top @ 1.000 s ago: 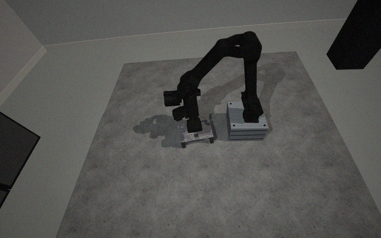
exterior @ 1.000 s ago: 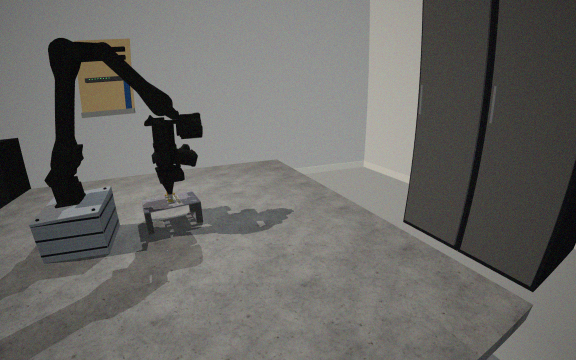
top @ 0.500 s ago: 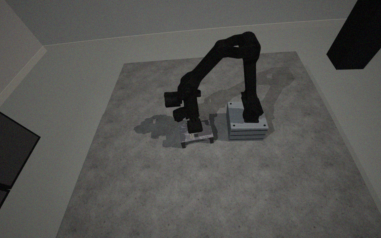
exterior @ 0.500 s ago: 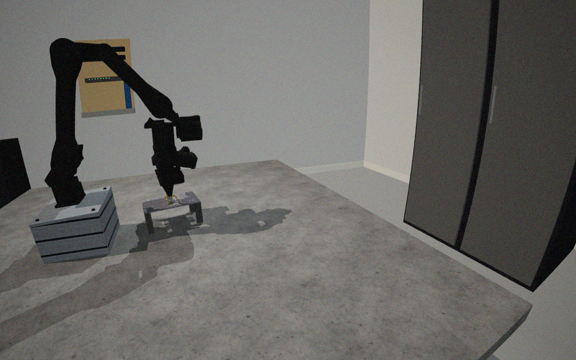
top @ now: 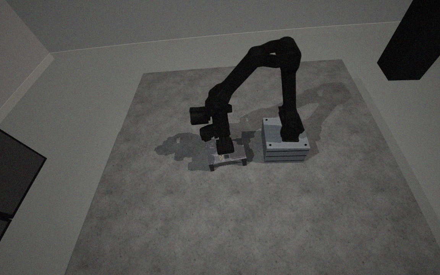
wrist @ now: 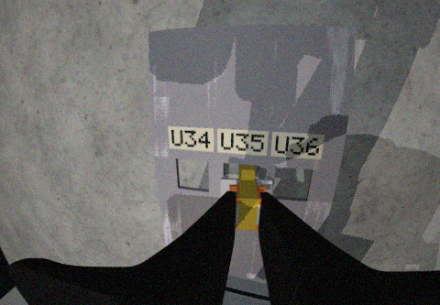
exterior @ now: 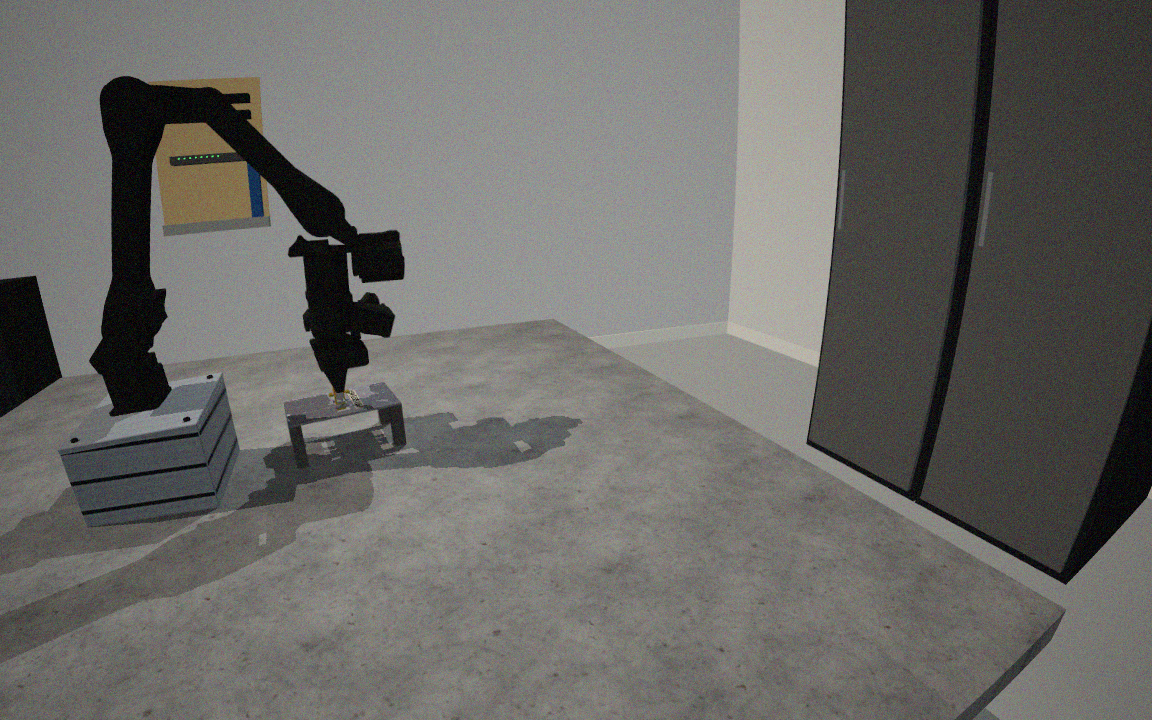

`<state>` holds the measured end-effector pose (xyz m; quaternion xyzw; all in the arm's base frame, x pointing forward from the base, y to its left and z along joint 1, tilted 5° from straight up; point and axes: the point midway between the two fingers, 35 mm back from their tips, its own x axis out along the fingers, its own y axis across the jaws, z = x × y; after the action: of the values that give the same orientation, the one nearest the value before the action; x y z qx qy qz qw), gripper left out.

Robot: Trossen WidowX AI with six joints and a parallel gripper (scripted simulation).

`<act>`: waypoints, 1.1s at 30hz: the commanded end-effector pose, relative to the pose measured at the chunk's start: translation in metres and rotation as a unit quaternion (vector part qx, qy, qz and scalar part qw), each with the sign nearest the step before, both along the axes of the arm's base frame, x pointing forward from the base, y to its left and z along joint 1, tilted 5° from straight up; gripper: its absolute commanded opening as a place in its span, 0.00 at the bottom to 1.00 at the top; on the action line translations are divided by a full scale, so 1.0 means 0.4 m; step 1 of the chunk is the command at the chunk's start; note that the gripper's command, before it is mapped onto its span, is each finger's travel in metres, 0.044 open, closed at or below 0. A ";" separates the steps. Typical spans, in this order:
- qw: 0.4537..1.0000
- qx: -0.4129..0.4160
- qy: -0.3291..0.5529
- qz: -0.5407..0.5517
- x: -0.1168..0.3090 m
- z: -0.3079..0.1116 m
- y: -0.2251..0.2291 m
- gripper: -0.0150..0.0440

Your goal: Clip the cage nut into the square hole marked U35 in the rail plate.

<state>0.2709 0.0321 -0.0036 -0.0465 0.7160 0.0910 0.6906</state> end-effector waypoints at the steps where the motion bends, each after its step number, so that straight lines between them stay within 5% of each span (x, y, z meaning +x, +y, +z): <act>1: 1.000 -0.007 -0.002 -0.001 0.001 0.000 0.002 0.30; 33: 0.999 -0.035 -0.008 0.000 0.000 -0.002 0.010 0.30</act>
<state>0.2704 0.0361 -0.0044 -0.0695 0.7146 0.0690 0.6926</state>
